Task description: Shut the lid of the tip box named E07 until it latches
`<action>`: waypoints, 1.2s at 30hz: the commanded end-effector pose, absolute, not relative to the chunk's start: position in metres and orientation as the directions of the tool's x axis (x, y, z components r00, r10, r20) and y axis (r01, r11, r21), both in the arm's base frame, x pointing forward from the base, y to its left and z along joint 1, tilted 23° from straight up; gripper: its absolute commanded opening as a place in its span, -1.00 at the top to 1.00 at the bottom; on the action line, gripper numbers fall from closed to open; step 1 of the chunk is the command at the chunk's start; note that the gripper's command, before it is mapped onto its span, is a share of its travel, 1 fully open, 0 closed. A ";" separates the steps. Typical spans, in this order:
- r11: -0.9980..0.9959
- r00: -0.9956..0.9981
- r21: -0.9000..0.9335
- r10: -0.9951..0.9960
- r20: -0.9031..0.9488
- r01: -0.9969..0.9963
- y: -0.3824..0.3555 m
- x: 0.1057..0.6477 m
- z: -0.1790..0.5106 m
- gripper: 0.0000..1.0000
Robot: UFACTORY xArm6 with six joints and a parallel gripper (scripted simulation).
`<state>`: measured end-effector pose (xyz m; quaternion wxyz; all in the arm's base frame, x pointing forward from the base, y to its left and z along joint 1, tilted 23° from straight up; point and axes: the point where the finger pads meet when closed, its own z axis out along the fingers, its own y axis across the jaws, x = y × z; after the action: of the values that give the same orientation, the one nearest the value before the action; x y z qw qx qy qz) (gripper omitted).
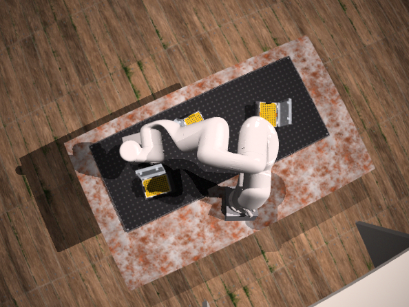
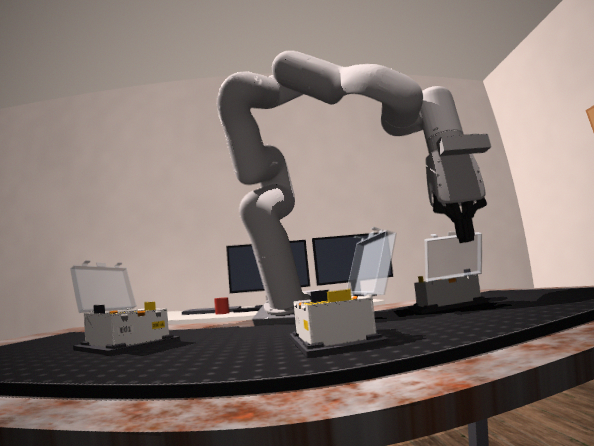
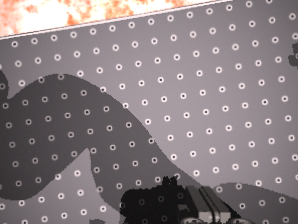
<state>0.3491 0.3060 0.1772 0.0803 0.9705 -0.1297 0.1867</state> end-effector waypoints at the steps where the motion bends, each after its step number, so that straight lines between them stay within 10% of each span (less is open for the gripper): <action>1: -0.954 0.896 0.104 -0.222 0.385 -0.281 0.307 0.350 0.179 1.00; 36: -0.954 0.896 0.104 -0.222 0.384 -0.281 0.317 0.311 0.168 1.00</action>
<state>0.3129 0.3155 0.1671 0.0805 0.9705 -0.1297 0.1866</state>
